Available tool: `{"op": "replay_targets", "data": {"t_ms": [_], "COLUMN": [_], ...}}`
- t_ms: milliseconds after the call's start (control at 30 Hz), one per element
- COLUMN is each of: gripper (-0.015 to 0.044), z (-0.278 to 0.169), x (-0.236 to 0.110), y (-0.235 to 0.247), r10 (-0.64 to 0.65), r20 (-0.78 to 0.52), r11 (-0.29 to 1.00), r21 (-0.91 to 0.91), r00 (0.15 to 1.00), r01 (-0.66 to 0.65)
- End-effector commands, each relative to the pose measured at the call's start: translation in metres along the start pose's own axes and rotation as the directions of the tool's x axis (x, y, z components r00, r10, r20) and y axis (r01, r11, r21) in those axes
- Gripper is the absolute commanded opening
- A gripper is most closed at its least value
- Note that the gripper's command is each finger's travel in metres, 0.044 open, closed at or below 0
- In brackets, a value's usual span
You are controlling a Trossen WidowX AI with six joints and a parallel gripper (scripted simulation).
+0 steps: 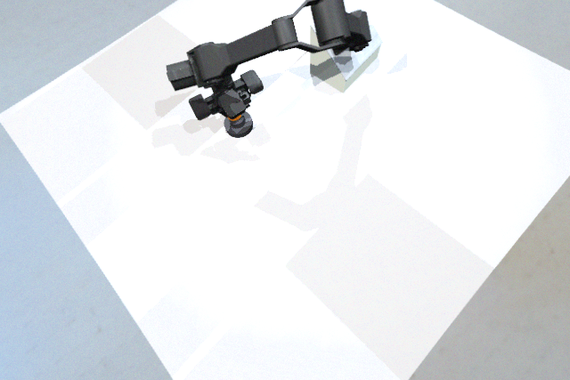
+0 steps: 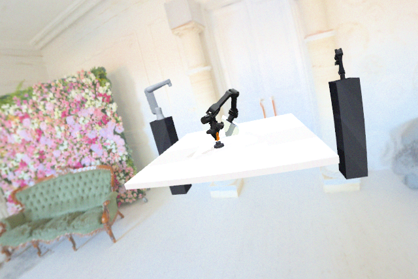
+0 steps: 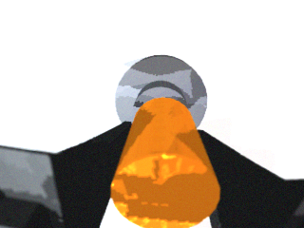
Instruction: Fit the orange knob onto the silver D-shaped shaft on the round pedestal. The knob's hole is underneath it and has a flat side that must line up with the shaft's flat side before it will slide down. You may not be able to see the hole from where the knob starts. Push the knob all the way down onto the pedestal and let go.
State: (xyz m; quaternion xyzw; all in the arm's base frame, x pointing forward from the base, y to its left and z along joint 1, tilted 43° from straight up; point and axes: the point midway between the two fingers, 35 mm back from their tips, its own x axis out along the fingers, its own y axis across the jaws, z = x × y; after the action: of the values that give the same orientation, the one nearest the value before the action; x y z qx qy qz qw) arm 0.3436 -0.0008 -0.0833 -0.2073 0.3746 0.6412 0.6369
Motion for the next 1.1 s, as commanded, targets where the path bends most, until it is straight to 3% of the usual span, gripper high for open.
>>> {"op": "replay_targets", "data": {"t_ms": [0, 200, 433, 1067], "gripper": [0.0, 0.0, 0.0, 0.0], "z": [0.0008, 0.0009, 0.0014, 0.001], "x": [-0.001, -0.0046, -0.0055, 0.0004], "y": [-0.0028, -0.0013, 0.001, 0.0034], "r10": [-0.01, -0.01, -0.01, -0.01], "r20": [0.004, 0.003, 0.003, 0.004], "r11": [1.0, 1.0, 0.976, 0.976], "r21": [-0.01, -0.02, -0.218, -0.218], "r00": [1.0, 1.0, 1.0, 1.0], "r01": [0.01, 0.01, 0.01, 0.01]}}
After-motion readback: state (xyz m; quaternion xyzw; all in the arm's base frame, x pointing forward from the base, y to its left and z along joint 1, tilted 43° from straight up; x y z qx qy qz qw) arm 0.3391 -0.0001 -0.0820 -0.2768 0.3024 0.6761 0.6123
